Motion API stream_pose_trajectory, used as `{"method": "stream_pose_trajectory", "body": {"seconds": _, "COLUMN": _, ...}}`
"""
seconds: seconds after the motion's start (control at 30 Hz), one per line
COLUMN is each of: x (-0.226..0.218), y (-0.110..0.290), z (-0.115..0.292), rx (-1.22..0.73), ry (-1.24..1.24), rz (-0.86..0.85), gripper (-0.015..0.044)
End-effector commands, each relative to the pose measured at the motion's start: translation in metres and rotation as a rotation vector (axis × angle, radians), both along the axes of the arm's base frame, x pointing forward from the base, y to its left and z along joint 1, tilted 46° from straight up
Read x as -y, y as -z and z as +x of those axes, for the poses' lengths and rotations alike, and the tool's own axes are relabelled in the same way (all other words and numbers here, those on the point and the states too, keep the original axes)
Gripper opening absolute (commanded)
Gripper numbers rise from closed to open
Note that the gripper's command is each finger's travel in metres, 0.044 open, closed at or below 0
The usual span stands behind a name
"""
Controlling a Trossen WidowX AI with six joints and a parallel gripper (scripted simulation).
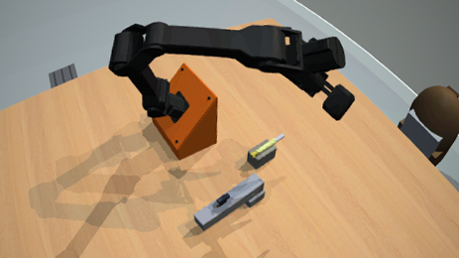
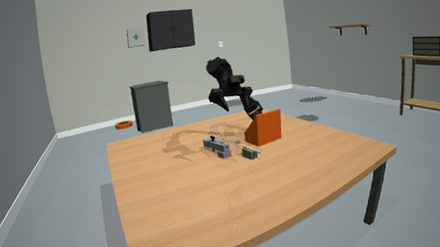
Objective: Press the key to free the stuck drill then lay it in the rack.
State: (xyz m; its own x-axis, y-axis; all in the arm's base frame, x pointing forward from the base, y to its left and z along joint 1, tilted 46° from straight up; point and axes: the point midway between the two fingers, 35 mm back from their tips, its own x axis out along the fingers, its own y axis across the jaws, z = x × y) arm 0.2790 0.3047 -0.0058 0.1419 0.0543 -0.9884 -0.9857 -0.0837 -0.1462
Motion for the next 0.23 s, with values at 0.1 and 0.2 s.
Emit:
{"method": "stream_pose_trajectory", "body": {"seconds": 0.1, "x": -0.037, "y": -0.1, "z": 0.035, "rx": 0.132, "ry": -0.086, "rz": 0.332, "gripper": 0.044}}
{"method": "stream_pose_trajectory", "body": {"seconds": 0.2, "x": -0.044, "y": -0.14, "z": 0.042, "rx": 0.185, "ry": -0.084, "rz": 0.444, "gripper": 0.044}}
